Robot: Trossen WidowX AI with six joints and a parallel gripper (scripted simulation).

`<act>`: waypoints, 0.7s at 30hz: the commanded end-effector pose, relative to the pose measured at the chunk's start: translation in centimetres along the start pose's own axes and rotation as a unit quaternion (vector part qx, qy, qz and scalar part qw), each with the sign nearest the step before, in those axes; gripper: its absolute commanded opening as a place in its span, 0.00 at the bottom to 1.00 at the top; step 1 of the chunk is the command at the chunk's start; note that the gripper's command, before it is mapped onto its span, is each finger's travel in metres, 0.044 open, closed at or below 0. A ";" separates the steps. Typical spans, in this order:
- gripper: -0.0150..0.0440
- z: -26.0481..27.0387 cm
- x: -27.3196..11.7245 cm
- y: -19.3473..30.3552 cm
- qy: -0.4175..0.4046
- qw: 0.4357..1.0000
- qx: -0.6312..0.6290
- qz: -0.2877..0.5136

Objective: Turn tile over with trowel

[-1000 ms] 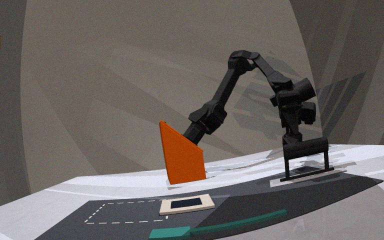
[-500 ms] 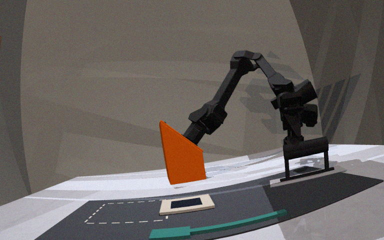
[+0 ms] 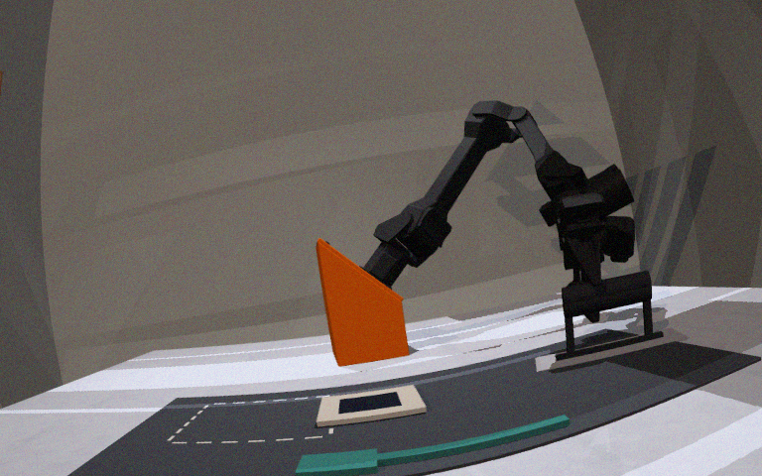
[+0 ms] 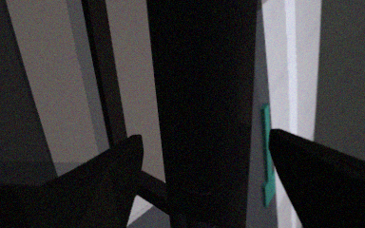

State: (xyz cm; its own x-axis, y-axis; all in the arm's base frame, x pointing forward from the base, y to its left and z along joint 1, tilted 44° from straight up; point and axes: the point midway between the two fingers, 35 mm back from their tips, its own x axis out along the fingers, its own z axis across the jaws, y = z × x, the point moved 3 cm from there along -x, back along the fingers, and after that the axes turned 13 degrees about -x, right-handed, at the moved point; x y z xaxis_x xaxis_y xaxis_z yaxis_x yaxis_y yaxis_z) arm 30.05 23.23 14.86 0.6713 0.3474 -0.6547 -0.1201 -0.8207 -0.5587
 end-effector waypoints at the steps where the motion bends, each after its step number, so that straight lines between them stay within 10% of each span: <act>1: 0.76 0.1 0.8 0.1 -0.003 1.000 -0.003 0.001; 11: 0.76 0.2 2.1 0.2 -0.002 1.000 -0.004 0.000; 21: 0.48 0.2 2.1 0.2 -0.002 1.000 -0.004 0.000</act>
State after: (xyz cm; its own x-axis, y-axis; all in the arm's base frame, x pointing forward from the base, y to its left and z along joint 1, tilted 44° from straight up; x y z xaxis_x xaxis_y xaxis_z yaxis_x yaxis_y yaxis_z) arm 31.26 23.86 13.38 0.6680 0.3504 -0.6564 -0.1171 -0.8217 -0.5578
